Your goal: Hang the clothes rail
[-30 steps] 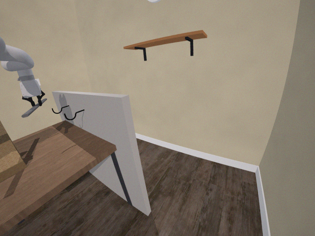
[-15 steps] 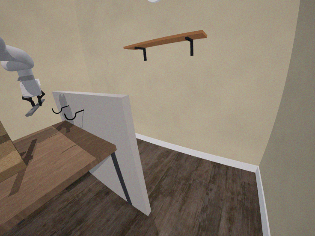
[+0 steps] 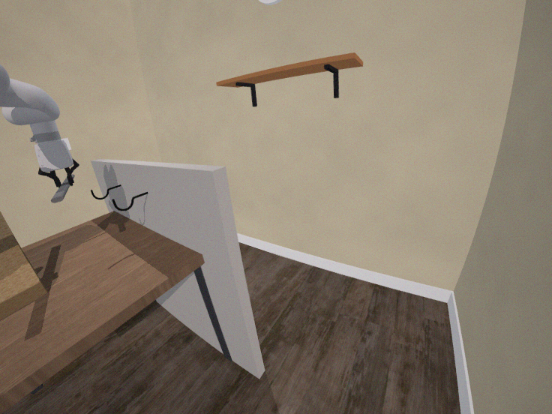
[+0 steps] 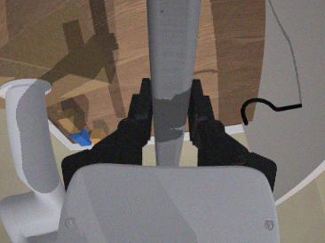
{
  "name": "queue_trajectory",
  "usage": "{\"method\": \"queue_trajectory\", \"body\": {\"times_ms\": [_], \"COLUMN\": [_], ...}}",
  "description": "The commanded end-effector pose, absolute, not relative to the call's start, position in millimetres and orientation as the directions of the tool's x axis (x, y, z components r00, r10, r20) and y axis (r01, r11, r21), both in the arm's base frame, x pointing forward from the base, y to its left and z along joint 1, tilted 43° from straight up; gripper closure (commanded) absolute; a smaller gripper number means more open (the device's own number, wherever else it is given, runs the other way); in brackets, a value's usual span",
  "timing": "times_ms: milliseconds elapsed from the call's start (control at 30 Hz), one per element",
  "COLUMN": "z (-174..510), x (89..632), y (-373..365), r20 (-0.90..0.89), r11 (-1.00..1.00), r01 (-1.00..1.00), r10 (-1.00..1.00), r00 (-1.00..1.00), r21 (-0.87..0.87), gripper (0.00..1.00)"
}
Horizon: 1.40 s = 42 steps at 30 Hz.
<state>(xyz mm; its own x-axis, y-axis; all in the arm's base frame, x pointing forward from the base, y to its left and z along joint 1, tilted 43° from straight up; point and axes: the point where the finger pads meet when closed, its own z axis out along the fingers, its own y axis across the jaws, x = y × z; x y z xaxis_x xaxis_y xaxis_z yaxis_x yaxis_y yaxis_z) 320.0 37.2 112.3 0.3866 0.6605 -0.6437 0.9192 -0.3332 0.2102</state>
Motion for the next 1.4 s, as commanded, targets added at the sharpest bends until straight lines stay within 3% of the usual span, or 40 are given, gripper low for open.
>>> {"method": "queue_trajectory", "body": {"times_ms": [0,1367], "z": [113.0,113.1], "x": [321.0,321.0], "y": [38.8,38.7], "r20": [-0.645,-0.671], "r11": [-0.32,-0.191], "r01": [0.926,0.978], "r10": [0.669,0.716], "r00": [0.371,0.194], "r21": [0.201,0.079], "gripper": [1.0,1.0]}}
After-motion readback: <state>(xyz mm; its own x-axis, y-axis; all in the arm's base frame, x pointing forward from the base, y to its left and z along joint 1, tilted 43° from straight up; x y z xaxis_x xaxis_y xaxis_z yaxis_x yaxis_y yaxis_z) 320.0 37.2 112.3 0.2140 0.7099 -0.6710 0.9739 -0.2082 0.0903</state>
